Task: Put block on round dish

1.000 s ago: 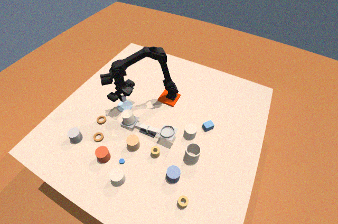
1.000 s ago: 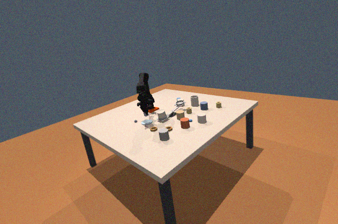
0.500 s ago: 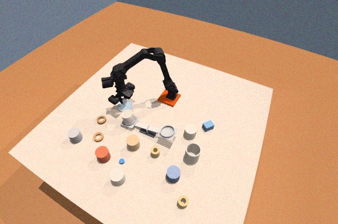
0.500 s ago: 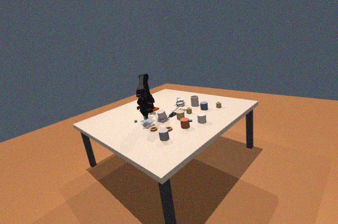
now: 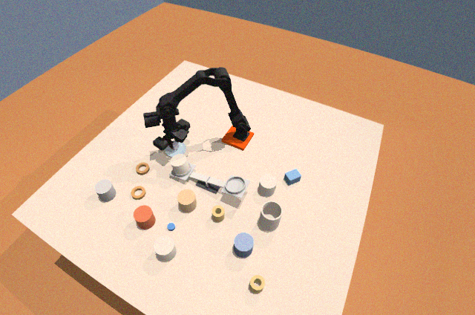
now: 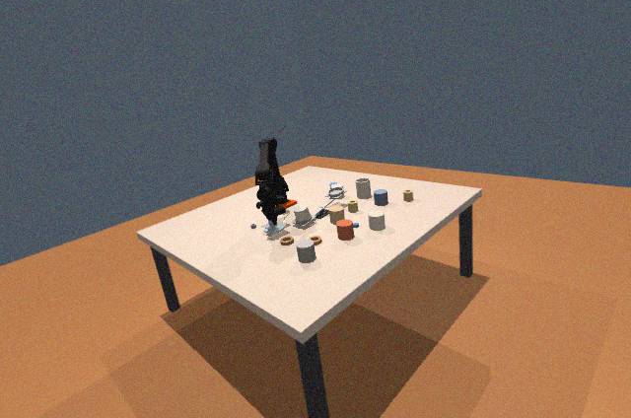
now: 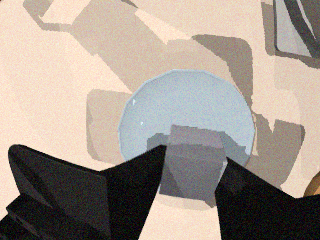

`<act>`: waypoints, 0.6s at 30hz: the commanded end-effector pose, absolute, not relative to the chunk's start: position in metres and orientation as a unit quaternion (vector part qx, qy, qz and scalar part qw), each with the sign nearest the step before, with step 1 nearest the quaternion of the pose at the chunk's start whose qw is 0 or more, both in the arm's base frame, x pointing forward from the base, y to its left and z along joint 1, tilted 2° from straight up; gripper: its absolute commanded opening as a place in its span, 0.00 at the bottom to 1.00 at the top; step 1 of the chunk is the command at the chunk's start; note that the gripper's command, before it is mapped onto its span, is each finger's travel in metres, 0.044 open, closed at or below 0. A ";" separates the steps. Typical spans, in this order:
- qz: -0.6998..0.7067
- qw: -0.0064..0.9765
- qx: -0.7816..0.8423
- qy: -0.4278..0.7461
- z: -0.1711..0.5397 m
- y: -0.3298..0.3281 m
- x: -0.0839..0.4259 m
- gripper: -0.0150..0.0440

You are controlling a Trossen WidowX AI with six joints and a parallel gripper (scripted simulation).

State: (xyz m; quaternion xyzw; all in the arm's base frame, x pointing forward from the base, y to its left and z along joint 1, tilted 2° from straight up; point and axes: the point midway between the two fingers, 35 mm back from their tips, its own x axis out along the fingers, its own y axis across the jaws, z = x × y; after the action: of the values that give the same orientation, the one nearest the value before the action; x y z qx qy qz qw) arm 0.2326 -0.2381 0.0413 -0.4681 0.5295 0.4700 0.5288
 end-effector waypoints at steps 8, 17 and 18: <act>0.471 0.529 -0.467 0.530 0.034 -0.238 0.232 0.39; 0.471 0.529 -0.467 0.530 0.034 -0.238 0.232 0.79; 0.471 0.529 -0.467 0.530 0.034 -0.238 0.232 0.83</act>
State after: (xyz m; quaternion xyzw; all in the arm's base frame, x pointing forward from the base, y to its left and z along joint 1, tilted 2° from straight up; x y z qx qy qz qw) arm 0.2320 -0.2376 0.0341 -0.4671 0.5297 0.4709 0.5286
